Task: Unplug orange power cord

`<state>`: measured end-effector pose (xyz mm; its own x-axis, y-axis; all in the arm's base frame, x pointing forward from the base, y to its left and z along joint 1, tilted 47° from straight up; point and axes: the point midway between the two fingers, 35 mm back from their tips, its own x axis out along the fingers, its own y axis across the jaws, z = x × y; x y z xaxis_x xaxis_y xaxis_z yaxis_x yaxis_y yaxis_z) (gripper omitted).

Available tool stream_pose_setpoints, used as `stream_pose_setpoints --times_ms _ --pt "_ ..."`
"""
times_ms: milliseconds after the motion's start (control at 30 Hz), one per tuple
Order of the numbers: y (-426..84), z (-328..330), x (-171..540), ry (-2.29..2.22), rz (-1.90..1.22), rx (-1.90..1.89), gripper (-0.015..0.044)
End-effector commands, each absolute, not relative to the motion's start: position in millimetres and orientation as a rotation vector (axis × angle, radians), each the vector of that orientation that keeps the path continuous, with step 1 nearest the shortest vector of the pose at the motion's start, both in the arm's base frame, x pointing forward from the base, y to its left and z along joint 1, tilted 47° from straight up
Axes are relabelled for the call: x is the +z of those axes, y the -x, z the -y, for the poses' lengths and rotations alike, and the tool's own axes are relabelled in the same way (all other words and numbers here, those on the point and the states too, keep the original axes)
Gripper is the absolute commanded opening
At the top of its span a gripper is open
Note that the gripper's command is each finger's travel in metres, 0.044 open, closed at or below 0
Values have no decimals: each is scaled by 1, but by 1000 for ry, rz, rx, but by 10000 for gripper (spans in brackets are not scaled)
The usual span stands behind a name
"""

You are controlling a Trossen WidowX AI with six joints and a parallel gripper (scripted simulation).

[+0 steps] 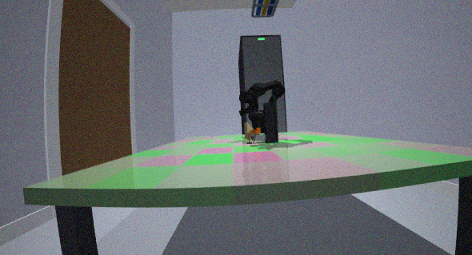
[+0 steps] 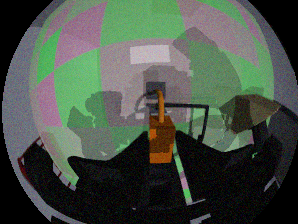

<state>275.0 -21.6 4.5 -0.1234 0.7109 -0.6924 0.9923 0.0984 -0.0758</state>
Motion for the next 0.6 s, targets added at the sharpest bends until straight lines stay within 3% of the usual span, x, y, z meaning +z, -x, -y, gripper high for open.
stream_pose_setpoints --times_ms 0,300,567 --pt "-275 22 5 -1663 -1891 -753 81" --pt "-275 22 5 -1663 -1891 -753 2" --pt "-276 29 -1 -1664 -1889 -755 0"
